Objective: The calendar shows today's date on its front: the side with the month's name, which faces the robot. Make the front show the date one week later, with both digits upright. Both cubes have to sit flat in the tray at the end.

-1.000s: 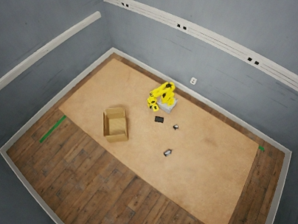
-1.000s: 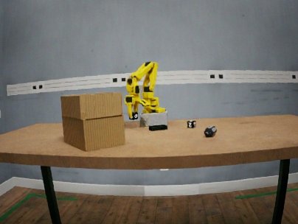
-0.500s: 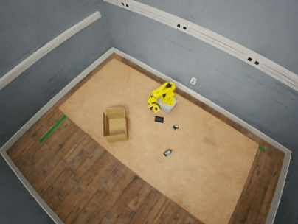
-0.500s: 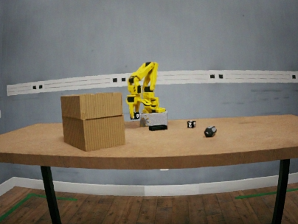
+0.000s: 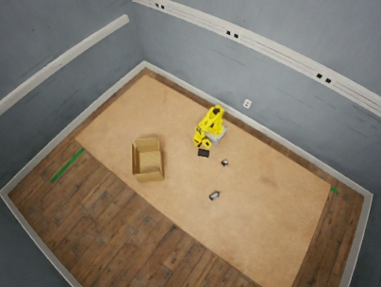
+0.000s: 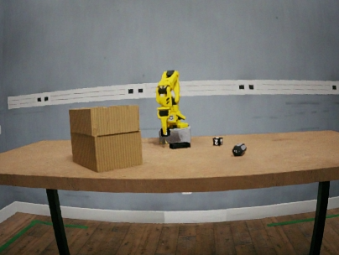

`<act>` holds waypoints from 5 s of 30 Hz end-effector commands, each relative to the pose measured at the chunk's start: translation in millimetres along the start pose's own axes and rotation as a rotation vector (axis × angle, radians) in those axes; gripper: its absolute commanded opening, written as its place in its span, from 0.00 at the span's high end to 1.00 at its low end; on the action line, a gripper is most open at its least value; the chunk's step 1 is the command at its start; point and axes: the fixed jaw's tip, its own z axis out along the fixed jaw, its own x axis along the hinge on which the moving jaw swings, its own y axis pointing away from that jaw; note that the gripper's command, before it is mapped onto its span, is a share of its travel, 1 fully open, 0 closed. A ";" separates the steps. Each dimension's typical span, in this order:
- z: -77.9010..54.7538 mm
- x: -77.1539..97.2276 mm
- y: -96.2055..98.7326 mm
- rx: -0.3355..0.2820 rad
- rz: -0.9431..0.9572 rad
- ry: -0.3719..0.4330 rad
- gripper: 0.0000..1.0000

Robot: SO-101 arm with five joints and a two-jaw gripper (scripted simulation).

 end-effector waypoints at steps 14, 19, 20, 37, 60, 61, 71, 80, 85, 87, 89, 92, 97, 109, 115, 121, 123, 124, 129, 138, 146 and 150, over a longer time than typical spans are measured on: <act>-1.7 -56.9 -3.3 0.007 -0.413 0.010 1.00; -1.7 -60.3 -2.4 0.007 -0.439 0.011 1.00; -1.7 -60.4 -2.3 0.007 -0.440 0.011 1.00; -5.0 -64.9 -5.3 0.021 -0.453 0.010 1.00; -5.0 -63.7 -5.4 0.021 -0.455 0.010 1.00; -5.0 -63.6 -5.4 0.021 -0.455 0.010 1.00; -5.1 -62.7 -5.5 0.021 -0.457 0.010 1.00; -5.1 -62.3 -5.6 0.021 -0.455 0.010 1.00; -5.1 -61.8 -5.7 0.021 -0.452 0.010 1.00; -5.1 -61.7 -5.7 0.021 -0.451 0.010 1.00; -5.1 -61.6 -5.7 0.021 -0.451 0.010 1.00; -5.1 -61.6 -5.7 0.021 -0.451 0.010 1.00; -5.1 -61.3 -5.8 0.021 -0.448 0.009 1.00; -5.1 -60.6 -5.9 0.021 -0.443 0.009 1.00; -2.4 -60.6 -6.0 0.021 -0.443 0.009 1.00; 0.8 -60.5 -6.1 0.021 -0.443 0.009 1.00; 1.0 -60.5 -6.1 0.021 -0.443 0.009 1.00; 1.0 -60.5 -6.1 0.021 -0.443 0.009 1.00; 1.7 -60.4 -5.8 0.021 -0.443 0.009 1.00; 6.9 -59.8 -4.1 0.021 -0.443 0.009 1.00; 7.8 -59.7 -4.0 0.021 -0.443 0.009 1.00; 10.5 -59.6 -3.8 0.021 -0.443 0.009 1.00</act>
